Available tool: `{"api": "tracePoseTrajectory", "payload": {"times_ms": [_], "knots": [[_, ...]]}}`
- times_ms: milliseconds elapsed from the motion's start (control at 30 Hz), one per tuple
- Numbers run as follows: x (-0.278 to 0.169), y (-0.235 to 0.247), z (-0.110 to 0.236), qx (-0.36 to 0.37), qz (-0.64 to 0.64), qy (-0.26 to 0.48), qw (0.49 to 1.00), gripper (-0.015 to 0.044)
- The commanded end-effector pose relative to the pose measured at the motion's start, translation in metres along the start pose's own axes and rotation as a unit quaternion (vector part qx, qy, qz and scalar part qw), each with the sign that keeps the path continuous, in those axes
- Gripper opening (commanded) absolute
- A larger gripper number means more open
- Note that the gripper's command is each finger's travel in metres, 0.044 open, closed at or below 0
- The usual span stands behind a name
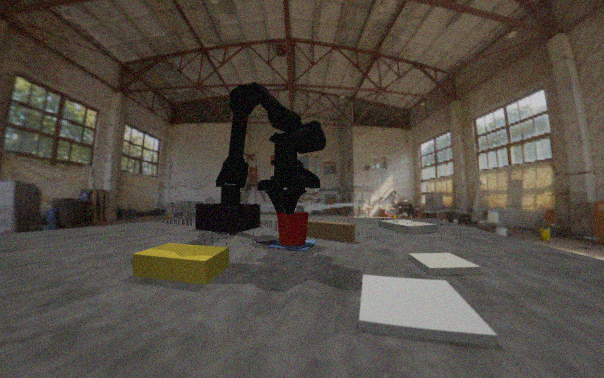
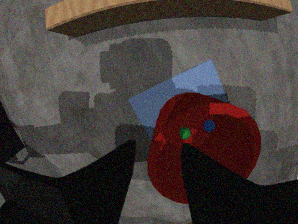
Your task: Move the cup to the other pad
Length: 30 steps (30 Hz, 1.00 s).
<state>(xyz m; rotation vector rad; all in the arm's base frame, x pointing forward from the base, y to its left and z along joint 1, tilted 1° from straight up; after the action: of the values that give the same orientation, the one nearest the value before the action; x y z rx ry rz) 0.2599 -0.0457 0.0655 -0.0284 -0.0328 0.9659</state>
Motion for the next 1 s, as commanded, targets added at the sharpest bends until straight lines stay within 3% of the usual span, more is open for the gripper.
{"api": "tracePoseTrajectory", "payload": {"times_ms": [0, 467, 567, 967], "knots": [[-0.001, 0.0, -0.007, 0.001, 0.003, 0.003, 1.0, 0.0148], [-0.002, 0.002, -0.023, 0.001, 0.003, 0.003, 1.0, 0.0148], [-0.001, 0.002, -0.021, 0.002, 0.0, 0.001, 1.0, 0.0069], [-0.001, 0.002, -0.021, 0.002, 0.0, 0.001, 1.0, 0.0]]}}
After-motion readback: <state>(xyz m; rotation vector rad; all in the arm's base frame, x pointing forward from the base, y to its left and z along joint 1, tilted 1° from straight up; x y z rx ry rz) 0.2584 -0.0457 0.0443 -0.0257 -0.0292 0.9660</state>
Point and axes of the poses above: the point midway between the two fingers, 35 mm back from their tips, its own z axis back along the fingers, its own y axis across the jaws, x = y × z, the point moved 5 cm from there along z, back along the fingers, and after that the axes turned 15 degrees about -z, right-handed, at the moved point
